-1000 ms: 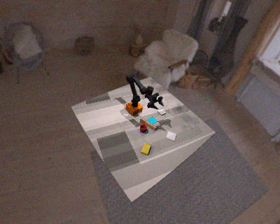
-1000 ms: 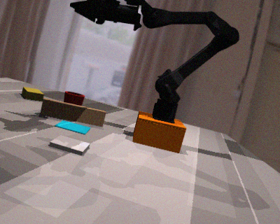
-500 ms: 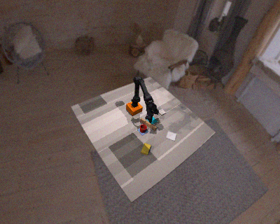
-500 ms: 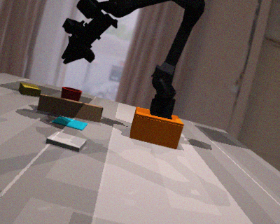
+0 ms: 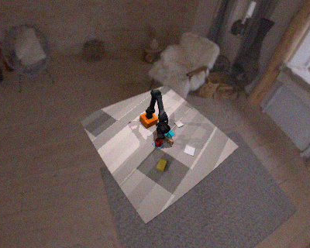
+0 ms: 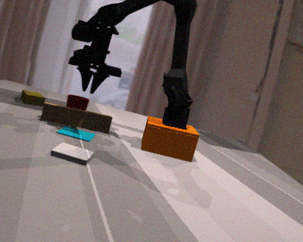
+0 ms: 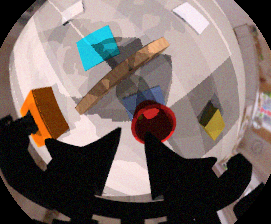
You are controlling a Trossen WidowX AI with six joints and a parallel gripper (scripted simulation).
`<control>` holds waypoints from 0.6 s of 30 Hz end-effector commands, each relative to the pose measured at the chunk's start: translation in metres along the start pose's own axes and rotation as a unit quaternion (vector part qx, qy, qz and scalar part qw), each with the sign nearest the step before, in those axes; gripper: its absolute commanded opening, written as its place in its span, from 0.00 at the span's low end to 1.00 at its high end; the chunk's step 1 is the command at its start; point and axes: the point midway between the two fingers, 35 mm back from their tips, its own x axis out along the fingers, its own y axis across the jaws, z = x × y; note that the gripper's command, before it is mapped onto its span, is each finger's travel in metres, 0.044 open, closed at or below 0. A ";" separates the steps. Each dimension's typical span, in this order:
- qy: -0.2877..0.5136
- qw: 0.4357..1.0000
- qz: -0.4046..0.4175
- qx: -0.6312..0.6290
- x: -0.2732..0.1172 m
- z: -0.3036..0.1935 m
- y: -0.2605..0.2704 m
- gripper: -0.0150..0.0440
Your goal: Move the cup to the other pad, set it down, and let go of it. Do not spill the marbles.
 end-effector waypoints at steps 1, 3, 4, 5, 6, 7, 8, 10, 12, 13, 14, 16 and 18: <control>0.002 1.000 0.004 -0.006 0.000 -0.001 -0.002 0.50; 0.002 1.000 0.004 -0.006 0.002 -0.001 -0.002 0.50; 0.002 1.000 0.004 -0.006 0.003 -0.001 -0.002 0.50; 0.002 1.000 0.004 -0.006 0.005 -0.001 -0.002 0.50; 0.002 1.000 0.004 -0.006 0.007 -0.001 -0.002 0.50; 0.002 1.000 0.004 -0.006 0.008 -0.001 -0.003 0.50; 0.002 1.000 0.004 -0.006 0.010 -0.001 -0.003 0.50; 0.002 1.000 0.004 -0.006 0.013 -0.001 -0.003 0.50; 0.002 1.000 0.004 -0.006 0.017 -0.001 -0.003 0.50; 0.002 1.000 0.004 -0.006 0.018 -0.001 -0.003 0.50; 0.002 1.000 0.004 -0.006 0.020 -0.001 -0.003 0.50; 0.002 1.000 0.004 -0.006 0.023 -0.001 -0.003 0.50; 0.002 1.000 0.004 -0.006 0.027 -0.001 -0.003 0.50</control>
